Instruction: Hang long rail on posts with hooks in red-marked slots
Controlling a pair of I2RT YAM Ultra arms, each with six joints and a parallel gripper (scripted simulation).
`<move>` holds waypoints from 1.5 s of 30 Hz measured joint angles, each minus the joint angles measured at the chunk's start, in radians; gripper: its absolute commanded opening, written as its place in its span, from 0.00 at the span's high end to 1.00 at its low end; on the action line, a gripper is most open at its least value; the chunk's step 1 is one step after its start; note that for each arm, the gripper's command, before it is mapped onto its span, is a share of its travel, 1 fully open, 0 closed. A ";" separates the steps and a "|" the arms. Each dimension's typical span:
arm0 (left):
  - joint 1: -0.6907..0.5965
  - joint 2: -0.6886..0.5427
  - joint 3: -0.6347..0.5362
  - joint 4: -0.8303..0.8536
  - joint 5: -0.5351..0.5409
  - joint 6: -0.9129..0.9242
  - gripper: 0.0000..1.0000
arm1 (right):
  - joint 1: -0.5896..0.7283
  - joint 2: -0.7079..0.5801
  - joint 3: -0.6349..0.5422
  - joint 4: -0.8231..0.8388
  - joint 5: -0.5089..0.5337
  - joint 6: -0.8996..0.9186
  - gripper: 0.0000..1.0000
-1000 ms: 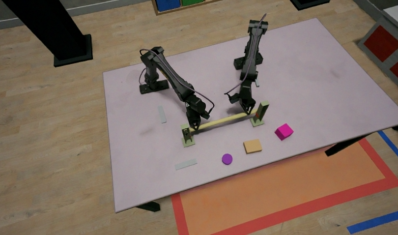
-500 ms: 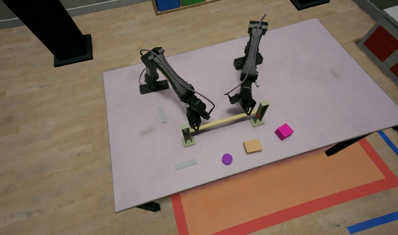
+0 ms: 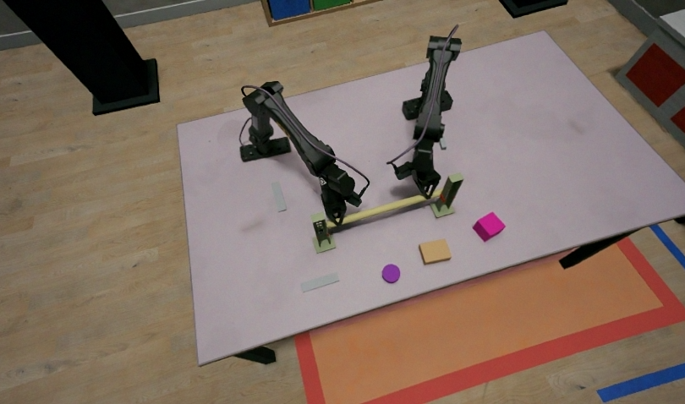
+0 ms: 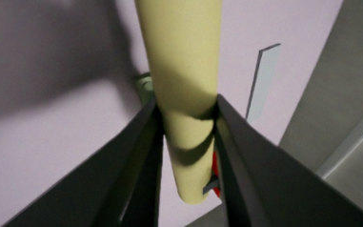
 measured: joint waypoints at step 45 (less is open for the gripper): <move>-0.002 0.003 -0.025 0.064 -0.016 0.002 0.29 | 0.000 0.003 -0.028 0.073 0.003 -0.004 0.28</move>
